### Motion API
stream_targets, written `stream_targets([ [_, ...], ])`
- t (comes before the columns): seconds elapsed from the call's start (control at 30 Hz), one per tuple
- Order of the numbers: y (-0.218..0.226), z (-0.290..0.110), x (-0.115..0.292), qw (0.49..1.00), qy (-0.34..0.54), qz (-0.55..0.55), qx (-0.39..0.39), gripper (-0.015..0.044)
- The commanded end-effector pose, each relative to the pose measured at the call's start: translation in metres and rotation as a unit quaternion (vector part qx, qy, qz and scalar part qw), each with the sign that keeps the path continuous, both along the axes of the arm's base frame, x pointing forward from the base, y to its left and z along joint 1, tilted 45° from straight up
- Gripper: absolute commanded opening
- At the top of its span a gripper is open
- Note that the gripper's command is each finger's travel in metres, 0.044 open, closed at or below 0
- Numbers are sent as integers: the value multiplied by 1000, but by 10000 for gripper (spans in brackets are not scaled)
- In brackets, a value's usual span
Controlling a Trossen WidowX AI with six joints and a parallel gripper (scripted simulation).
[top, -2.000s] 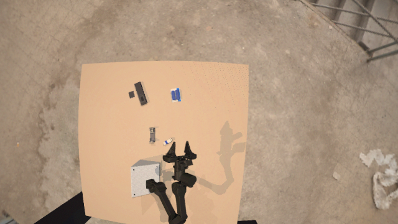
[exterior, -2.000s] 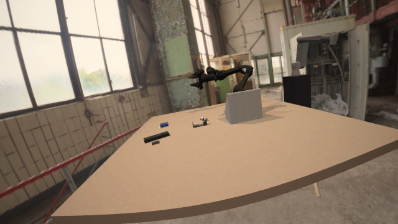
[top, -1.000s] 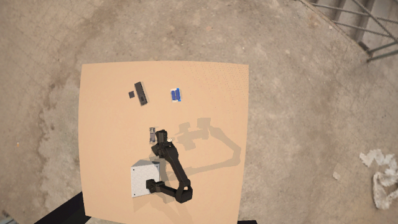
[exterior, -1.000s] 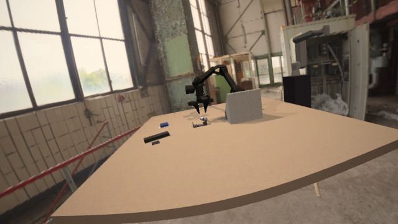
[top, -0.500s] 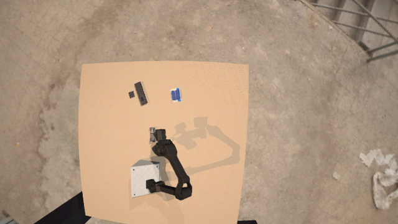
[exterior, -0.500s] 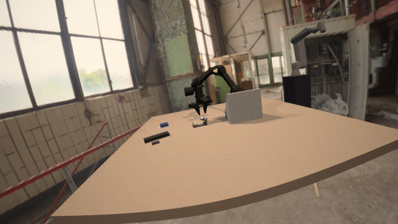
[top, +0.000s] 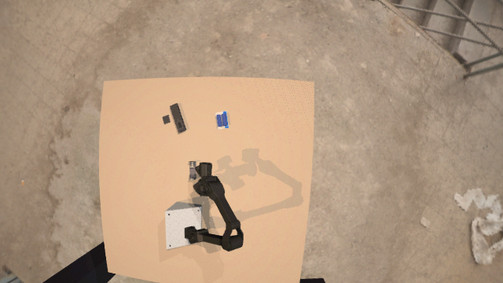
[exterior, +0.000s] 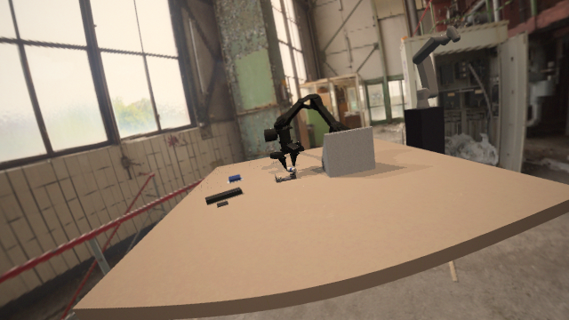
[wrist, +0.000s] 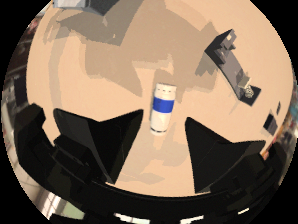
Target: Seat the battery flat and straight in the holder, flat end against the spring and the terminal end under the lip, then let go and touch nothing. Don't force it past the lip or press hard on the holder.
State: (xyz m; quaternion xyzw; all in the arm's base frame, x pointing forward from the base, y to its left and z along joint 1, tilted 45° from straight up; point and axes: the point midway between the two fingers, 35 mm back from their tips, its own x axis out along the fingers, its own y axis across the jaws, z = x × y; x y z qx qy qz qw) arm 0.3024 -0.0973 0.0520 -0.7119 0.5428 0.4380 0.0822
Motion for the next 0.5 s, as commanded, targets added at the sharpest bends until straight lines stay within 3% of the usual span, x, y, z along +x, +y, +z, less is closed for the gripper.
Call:
stream_targets([
  [0.0, -5, -7, -3, 1000, 8, -1, -2, 243],
  [0.3, -14, -15, -4, 1000, 8, 0, -4, 243],
  [0.47, -14, -15, -4, 1000, 8, 0, -4, 131],
])
